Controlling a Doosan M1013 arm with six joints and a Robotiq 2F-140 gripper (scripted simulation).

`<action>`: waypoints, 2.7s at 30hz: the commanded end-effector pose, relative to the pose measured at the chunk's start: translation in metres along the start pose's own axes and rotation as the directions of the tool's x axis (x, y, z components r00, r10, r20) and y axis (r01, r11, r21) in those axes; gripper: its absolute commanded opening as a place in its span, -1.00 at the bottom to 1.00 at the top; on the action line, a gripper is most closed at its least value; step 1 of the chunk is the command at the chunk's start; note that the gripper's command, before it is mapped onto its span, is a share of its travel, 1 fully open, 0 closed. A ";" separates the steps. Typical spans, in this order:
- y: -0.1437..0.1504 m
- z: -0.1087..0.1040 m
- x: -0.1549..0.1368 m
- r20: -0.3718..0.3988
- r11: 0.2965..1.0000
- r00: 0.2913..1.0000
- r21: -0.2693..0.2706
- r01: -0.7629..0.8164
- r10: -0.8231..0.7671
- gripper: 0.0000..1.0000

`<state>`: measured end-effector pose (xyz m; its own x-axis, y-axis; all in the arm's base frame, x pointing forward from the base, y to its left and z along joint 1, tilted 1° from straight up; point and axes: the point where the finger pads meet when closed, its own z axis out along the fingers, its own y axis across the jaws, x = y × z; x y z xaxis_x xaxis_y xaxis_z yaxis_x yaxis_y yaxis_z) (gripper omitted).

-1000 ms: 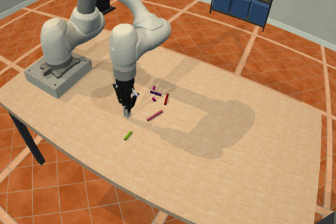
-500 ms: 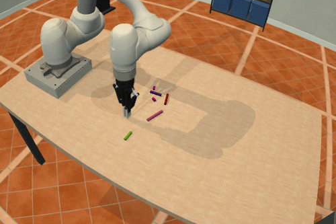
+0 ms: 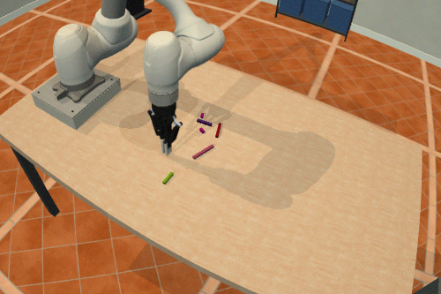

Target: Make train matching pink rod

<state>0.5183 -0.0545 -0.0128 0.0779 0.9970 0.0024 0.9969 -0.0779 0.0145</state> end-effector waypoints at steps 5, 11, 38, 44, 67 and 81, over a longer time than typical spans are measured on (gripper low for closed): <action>-0.004 0.003 0.000 -0.001 1.000 1.000 0.003 -0.010 0.010 -0.94; -0.004 0.003 0.000 -0.001 1.000 1.000 0.003 -0.010 0.010 -0.94; -0.004 0.003 0.000 -0.001 1.000 1.000 0.003 -0.010 0.010 -0.94; -0.004 0.003 0.000 -0.001 1.000 1.000 0.003 -0.010 0.010 -0.94; -0.004 0.008 0.000 -0.001 1.000 1.000 0.003 -0.010 0.010 -0.94; -0.004 0.013 0.000 -0.001 1.000 1.000 0.003 -0.010 0.010 -0.94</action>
<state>0.5196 -0.0549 -0.0222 0.0783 0.9969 0.0020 0.9968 -0.0783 0.0166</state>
